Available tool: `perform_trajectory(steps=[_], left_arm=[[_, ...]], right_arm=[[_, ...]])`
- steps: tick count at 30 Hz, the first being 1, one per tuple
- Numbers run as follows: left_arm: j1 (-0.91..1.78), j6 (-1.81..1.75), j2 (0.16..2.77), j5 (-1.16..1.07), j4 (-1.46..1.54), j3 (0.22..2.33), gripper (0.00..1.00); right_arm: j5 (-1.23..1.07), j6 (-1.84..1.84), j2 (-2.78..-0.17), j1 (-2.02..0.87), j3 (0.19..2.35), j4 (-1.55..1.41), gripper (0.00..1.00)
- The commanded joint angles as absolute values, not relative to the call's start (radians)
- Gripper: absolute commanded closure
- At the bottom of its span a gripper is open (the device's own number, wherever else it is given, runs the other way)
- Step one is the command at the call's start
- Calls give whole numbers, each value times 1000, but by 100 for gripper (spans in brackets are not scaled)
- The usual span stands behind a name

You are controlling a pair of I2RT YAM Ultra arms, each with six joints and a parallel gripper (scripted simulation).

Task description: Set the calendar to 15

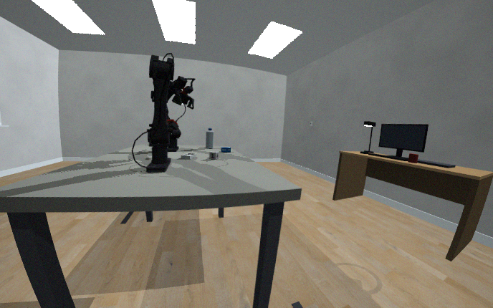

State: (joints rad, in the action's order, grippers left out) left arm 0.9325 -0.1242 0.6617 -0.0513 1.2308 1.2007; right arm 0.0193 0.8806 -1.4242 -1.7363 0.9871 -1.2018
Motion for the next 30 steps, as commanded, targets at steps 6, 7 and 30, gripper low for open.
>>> perform_trajectory(steps=[6,7,30], left_arm=[[938,-125,651,-45,1240,1218,0],[938,-125,651,-45,1240,1218,0],[938,-125,651,-45,1240,1218,0]], right_arm=[[78,502,-1496,-1790,1083,-1289,0],[78,502,-1496,-1790,1083,-1289,0],[225,-293,-1615,-1957,1208,-1388,0]])
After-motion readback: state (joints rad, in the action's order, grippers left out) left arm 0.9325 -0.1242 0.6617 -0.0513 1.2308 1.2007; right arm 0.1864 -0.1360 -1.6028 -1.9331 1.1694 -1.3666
